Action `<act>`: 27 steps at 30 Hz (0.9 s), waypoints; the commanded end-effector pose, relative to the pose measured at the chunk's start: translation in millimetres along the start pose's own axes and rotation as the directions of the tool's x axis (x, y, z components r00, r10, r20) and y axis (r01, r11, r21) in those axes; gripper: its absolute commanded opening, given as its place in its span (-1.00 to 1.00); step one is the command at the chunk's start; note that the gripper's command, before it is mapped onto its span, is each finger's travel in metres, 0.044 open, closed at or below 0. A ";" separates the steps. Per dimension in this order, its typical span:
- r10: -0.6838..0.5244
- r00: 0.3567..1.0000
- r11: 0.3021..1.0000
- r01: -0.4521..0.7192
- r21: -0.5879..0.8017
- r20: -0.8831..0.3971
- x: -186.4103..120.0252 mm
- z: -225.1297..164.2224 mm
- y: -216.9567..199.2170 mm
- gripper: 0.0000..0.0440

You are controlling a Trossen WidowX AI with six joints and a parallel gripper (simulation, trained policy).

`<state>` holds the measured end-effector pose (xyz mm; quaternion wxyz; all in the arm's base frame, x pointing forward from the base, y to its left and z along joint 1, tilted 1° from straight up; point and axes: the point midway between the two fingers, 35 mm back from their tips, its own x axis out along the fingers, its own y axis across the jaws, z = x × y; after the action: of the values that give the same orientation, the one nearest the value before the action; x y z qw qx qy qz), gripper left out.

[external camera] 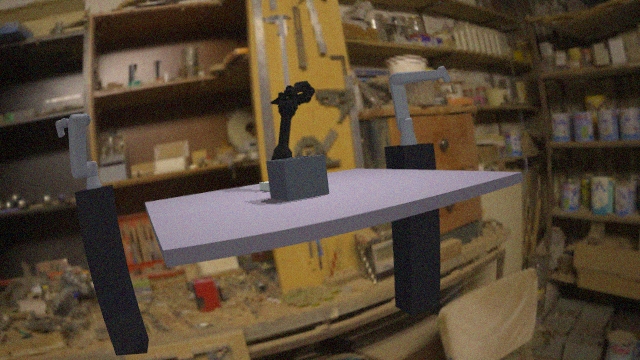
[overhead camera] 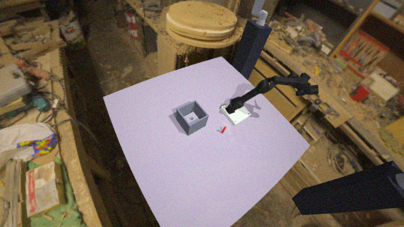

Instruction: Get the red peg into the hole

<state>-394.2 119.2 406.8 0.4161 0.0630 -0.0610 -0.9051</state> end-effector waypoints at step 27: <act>-0.538 0.804 0.590 0.574 0.568 -0.254 -163.0 -56.4 -10.9 1.00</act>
<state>-299.4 238.3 365.0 0.1018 0.2280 -0.2964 -0.9218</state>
